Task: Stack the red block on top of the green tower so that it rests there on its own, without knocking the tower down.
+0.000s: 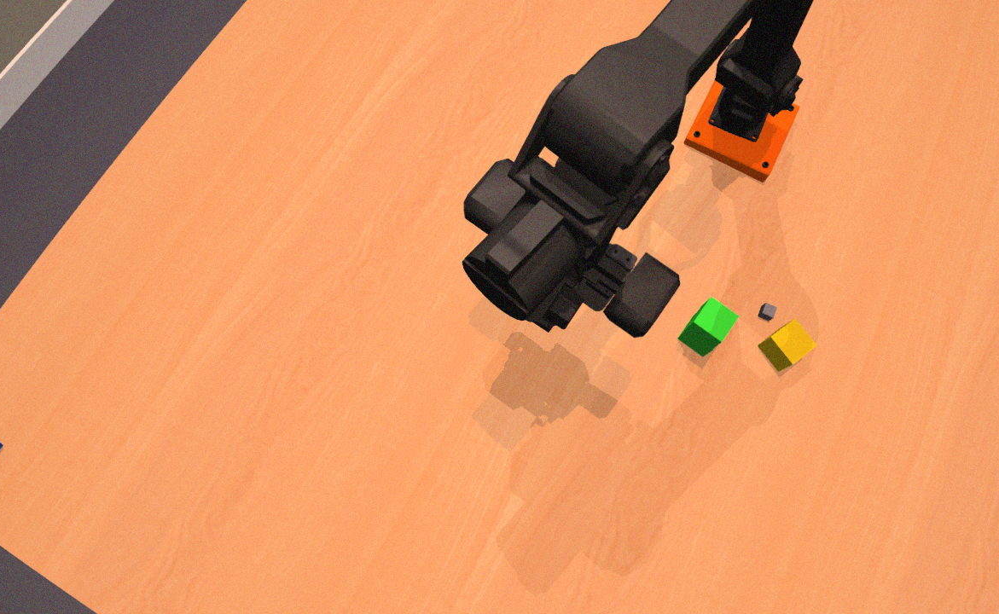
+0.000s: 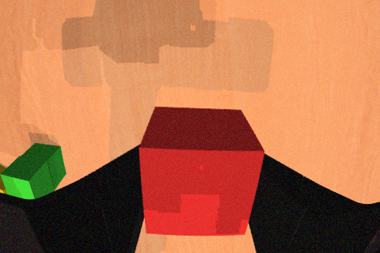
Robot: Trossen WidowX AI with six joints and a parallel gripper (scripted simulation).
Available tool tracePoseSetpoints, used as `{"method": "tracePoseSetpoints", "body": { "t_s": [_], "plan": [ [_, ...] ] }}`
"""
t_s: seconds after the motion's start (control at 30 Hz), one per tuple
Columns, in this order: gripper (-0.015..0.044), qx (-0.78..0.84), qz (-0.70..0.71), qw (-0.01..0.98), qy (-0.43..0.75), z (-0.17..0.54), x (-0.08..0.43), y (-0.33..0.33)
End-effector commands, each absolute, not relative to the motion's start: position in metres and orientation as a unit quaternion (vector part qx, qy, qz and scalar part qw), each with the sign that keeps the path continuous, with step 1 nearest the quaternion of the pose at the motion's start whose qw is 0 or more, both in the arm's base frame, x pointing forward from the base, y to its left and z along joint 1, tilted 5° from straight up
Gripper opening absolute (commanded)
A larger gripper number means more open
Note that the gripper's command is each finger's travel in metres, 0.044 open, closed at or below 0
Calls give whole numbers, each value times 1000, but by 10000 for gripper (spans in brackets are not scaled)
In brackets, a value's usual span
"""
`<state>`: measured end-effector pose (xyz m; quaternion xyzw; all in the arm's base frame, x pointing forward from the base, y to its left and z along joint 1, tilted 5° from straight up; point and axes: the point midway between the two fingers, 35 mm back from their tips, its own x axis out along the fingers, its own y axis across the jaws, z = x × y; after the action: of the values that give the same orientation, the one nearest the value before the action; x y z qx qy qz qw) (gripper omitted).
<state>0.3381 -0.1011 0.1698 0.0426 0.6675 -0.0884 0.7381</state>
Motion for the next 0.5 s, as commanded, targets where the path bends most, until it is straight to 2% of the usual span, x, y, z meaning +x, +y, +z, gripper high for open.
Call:
{"method": "tracePoseSetpoints", "body": {
  "t_s": [0.0,0.23,0.47],
  "plan": [
    [0,45,-88,738,668,177,337,-100],
    [0,45,-89,737,668,176,337,-96],
    [0,44,-92,734,672,173,332,-62]
  ]
}}
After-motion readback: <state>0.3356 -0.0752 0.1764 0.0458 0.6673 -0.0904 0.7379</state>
